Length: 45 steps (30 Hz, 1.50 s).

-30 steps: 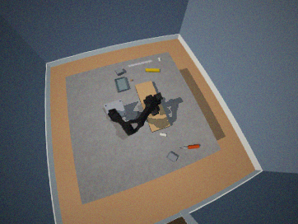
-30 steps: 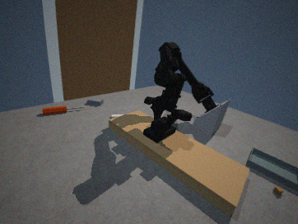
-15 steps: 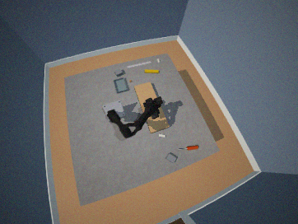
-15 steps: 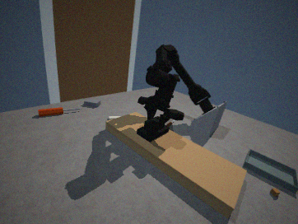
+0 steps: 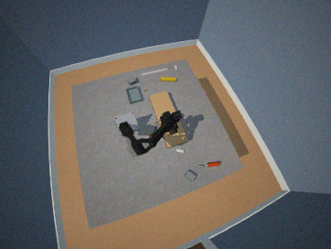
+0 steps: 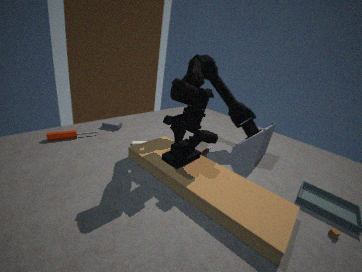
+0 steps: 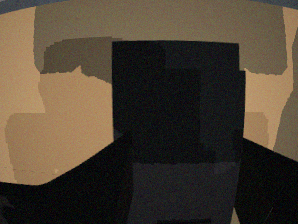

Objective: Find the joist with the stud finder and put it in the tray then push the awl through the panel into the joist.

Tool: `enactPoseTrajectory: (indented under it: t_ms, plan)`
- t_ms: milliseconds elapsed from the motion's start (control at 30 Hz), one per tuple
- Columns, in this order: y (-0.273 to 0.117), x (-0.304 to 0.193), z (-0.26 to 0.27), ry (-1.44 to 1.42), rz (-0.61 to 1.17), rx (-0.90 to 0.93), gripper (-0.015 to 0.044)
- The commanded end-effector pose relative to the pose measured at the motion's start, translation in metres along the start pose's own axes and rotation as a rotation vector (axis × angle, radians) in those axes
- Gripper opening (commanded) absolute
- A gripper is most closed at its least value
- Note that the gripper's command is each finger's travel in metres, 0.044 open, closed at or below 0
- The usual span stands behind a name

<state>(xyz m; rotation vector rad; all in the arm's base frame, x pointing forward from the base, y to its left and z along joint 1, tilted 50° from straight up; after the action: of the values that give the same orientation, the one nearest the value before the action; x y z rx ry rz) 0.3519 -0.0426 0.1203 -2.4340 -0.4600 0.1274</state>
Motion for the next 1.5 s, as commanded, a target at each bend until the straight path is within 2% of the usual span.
enactPoseTrajectory:
  t_ms: [0,1467]
  plan:
    - [0.001,-0.002,-0.009,0.004,0.004,-0.006,0.0000]
    - [0.000,-0.018,-0.071,0.004,0.004,-0.009,0.0000]
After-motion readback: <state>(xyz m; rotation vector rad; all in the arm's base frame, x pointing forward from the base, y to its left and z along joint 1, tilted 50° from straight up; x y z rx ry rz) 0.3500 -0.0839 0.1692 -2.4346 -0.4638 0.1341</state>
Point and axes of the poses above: the point midway between the two fingers, 35 mm back from their tips, its own y axis out along the fingers, its own z axis across the jaws, x = y × z, the point moved 3 cm from there along -y, back along the fingers, and after that the axes turned 14 degrees about -y, right-handed, at the moved point
